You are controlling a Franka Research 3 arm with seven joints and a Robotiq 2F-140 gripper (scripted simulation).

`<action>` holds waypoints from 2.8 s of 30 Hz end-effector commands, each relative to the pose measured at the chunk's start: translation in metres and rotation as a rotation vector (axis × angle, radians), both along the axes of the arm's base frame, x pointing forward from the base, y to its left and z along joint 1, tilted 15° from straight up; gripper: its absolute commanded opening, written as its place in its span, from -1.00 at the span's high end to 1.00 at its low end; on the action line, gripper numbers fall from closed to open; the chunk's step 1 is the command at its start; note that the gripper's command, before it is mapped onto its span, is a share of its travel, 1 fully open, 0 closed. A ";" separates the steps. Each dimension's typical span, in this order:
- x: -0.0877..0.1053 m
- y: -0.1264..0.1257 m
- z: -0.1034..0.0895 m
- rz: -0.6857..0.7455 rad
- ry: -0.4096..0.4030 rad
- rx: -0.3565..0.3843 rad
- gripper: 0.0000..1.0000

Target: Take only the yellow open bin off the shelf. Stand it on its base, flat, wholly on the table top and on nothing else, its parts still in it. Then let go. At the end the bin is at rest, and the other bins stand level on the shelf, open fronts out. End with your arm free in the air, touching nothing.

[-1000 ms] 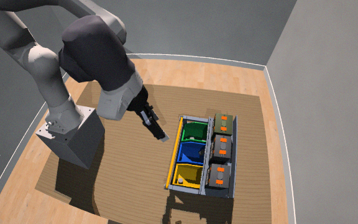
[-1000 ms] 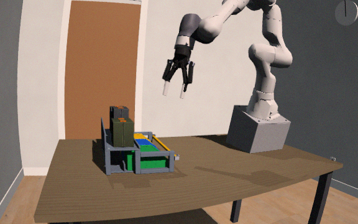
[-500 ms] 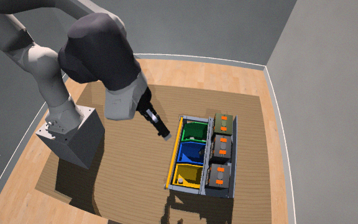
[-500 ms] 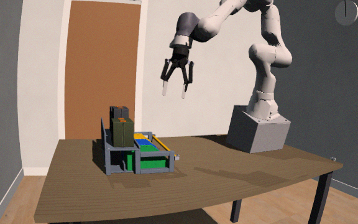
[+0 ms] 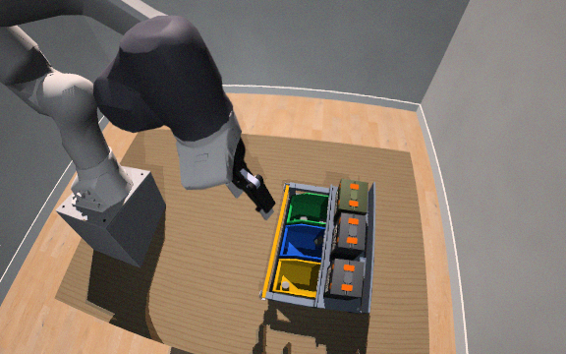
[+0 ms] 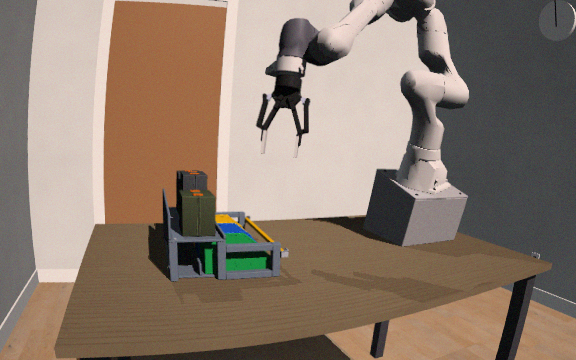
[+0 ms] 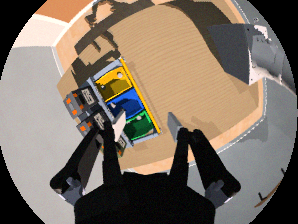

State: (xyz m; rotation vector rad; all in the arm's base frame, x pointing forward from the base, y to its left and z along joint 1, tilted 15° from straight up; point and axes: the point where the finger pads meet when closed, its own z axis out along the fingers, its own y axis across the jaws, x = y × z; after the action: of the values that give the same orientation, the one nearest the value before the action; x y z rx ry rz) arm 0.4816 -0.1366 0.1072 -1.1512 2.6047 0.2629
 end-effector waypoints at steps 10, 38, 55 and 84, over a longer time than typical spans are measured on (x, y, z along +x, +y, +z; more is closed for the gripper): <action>-0.004 0.001 -0.002 0.286 -0.008 -0.050 -0.15; -0.005 0.000 -0.002 0.487 -0.015 -0.085 -0.15; -0.005 0.000 -0.002 0.487 -0.015 -0.085 -0.15; 0.059 -0.014 -0.002 0.487 -0.015 -0.085 -0.15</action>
State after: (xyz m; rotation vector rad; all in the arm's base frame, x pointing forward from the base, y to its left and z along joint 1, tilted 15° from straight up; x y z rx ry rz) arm 0.5408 -0.1501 0.1061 -1.8023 2.2987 0.2323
